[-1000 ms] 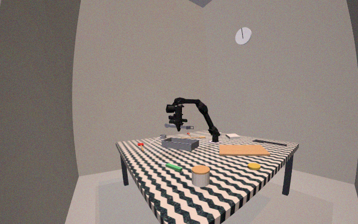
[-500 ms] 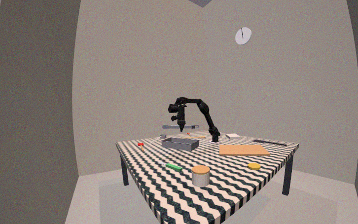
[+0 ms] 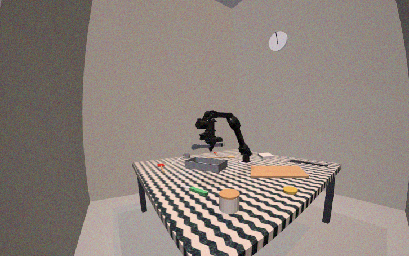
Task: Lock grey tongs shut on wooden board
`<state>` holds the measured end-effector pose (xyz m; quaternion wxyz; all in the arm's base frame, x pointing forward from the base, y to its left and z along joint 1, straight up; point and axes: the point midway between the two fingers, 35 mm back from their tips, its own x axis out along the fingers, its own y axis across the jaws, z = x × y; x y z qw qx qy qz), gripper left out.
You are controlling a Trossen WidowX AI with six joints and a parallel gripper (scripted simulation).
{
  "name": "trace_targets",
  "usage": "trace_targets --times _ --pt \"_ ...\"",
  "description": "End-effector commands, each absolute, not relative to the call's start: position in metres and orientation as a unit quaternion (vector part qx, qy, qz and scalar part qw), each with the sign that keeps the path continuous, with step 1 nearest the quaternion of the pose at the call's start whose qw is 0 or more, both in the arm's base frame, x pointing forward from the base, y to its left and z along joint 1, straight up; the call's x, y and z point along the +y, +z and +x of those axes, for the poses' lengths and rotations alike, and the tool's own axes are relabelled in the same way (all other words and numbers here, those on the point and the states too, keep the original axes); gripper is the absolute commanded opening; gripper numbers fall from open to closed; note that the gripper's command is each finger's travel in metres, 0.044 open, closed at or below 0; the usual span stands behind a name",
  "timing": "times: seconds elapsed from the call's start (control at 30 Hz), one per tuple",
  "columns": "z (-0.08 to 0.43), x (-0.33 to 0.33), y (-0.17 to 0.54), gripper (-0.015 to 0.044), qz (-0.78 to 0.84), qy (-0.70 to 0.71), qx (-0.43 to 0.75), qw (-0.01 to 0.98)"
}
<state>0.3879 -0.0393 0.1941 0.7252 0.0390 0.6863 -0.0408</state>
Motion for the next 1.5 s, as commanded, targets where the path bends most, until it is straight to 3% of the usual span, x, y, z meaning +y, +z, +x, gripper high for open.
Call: trace_targets --times 0.0,0.7,1.47 --pt "0.388 -0.030 0.196 -0.0150 -0.018 0.014 0.685 0.728" --pt "0.383 0.022 0.196 -0.0150 -0.318 0.303 0.617 0.653" --pt "0.370 0.076 0.196 -0.0150 -0.577 0.555 0.412 0.436"
